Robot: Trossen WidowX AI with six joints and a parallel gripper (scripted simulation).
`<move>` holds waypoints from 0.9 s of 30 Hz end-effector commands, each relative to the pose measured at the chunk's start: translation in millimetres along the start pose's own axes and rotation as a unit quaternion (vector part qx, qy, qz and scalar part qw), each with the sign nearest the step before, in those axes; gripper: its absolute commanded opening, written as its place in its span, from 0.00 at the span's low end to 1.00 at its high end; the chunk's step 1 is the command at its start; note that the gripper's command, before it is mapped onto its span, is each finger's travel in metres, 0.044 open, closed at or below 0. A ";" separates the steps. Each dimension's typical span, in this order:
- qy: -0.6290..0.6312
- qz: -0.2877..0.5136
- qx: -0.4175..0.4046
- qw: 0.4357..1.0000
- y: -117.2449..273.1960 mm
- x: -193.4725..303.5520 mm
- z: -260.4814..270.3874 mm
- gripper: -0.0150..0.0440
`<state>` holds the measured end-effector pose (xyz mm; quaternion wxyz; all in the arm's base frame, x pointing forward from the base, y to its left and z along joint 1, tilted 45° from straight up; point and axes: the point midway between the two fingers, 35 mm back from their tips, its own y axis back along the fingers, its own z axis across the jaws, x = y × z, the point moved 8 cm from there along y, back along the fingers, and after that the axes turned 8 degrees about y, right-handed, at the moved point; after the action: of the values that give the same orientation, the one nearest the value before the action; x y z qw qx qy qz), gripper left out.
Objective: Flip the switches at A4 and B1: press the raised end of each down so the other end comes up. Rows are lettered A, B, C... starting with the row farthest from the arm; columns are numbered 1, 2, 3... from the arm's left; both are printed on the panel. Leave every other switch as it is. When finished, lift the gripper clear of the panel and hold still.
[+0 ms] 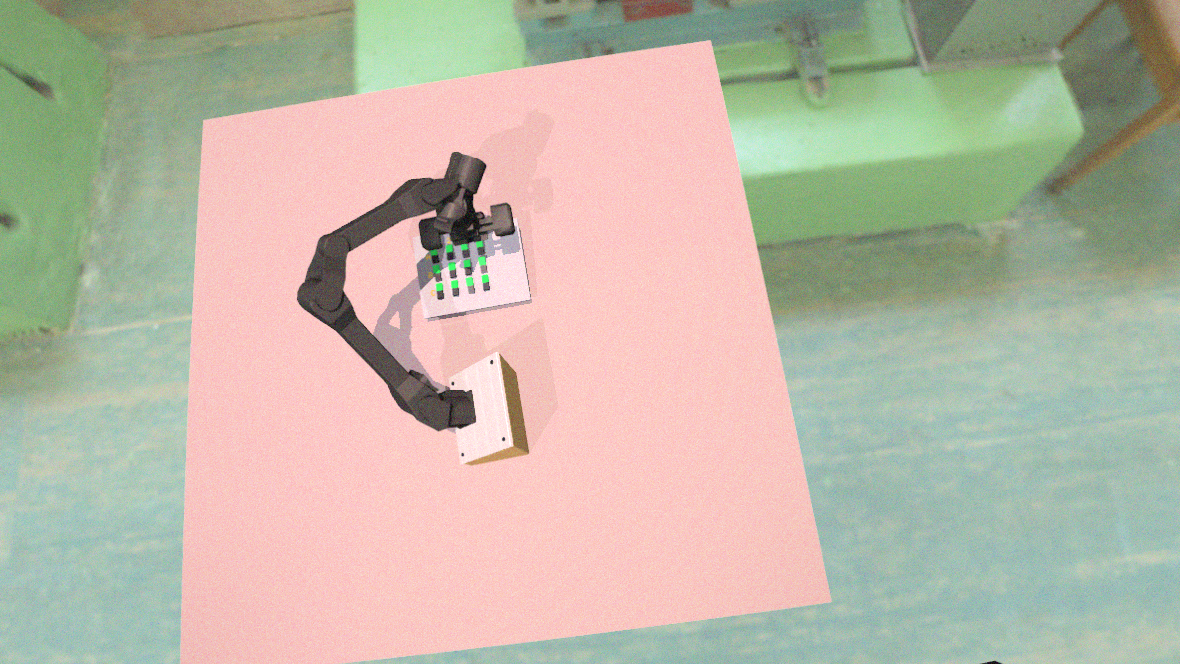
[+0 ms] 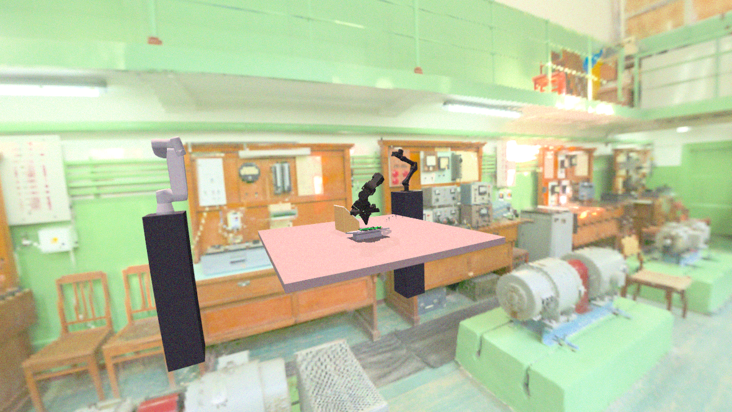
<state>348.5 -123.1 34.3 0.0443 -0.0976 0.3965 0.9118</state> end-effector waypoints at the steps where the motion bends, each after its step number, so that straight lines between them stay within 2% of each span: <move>1: -0.005 0.004 -0.005 1.000 -7.4 2.2 -1.2 0.25; 27: -0.005 0.004 -0.005 1.000 -21.2 1.8 -1.0 0.25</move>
<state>350.6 -109.9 20.3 0.0417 -0.0948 0.3944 0.9131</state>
